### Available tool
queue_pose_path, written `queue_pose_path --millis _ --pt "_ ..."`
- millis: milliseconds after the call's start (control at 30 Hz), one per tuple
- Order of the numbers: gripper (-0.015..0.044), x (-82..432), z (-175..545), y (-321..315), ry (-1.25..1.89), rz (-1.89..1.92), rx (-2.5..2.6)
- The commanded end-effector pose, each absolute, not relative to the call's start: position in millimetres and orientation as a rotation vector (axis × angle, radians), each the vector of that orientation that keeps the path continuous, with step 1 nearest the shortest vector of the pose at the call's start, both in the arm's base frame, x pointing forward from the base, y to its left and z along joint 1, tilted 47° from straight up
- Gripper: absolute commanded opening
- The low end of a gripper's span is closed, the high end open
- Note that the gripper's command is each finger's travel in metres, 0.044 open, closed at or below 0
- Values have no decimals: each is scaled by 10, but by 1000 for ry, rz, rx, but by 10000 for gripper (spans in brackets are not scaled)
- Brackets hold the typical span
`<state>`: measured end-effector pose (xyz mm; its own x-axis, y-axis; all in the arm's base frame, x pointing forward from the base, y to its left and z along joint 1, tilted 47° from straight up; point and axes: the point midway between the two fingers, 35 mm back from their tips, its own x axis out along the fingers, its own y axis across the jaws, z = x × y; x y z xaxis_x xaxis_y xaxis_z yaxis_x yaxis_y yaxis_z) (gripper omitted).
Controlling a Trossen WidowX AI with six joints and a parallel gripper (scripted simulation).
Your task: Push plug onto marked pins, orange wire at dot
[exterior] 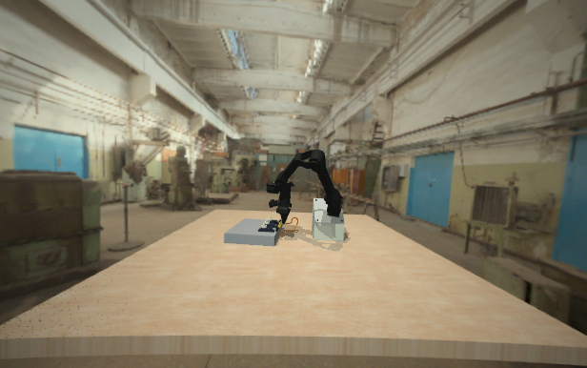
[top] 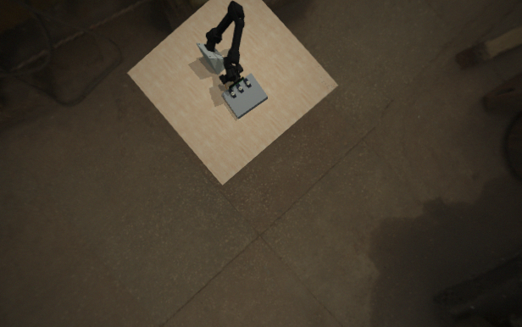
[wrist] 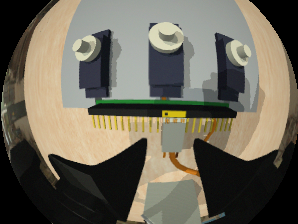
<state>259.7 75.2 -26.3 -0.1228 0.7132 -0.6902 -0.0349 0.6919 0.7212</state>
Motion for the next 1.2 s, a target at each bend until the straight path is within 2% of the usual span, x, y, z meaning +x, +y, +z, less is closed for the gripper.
queue_pose_path --millis 0,167,1167 --pt "315 2640 -138 607 1572 698 567" --pt "440 2670 129 338 1572 699 567" --pt "440 2670 129 338 1572 699 567"
